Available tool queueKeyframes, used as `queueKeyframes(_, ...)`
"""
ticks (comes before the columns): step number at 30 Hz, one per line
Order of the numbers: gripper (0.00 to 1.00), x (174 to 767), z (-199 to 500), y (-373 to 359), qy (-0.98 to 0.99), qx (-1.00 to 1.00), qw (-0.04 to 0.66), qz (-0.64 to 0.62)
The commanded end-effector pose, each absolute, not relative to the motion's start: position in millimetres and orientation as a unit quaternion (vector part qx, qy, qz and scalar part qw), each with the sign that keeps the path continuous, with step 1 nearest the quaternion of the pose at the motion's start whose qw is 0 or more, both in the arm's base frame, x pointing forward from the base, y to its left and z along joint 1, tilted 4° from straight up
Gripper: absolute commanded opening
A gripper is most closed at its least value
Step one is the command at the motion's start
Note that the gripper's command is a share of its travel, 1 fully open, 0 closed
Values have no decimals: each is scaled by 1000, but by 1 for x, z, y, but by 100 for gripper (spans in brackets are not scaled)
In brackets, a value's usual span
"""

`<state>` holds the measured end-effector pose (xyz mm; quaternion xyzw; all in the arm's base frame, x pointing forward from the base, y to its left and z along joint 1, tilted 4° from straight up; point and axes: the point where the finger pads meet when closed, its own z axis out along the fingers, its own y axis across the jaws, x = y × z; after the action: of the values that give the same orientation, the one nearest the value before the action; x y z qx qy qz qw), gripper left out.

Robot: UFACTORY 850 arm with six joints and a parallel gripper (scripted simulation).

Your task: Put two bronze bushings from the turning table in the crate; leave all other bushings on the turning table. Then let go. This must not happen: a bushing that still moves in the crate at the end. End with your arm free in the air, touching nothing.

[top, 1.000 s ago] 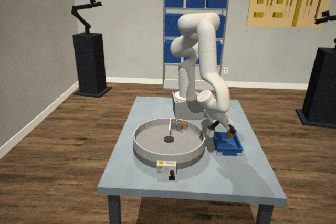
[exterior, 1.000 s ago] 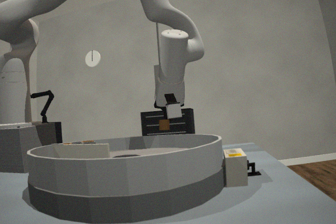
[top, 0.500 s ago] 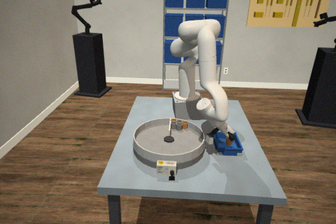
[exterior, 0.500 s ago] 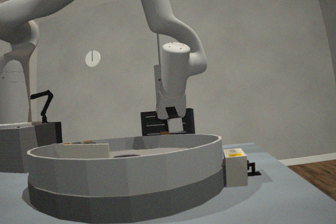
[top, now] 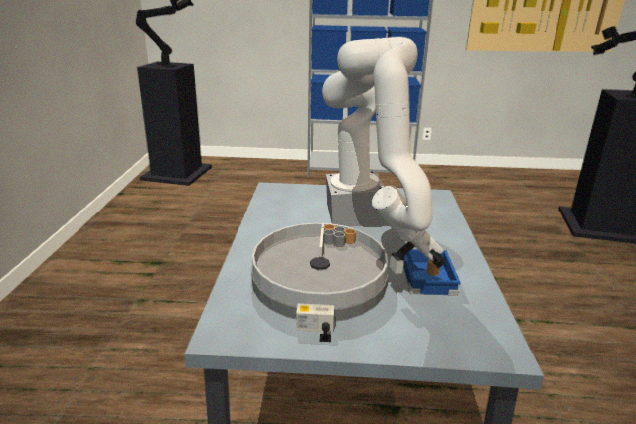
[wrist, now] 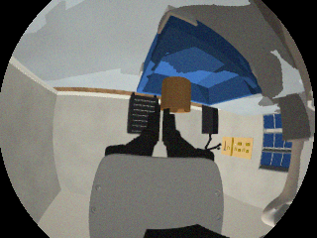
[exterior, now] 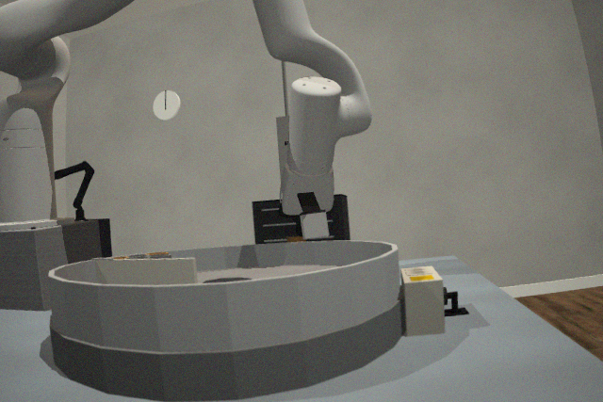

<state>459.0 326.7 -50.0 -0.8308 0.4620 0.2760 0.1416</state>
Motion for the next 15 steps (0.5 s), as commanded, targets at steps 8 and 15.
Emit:
queueKeyframes(8,0,460,-60,326,462,-831,142,276)
queueKeyframes(15,0,460,-70,326,462,-831,142,276)
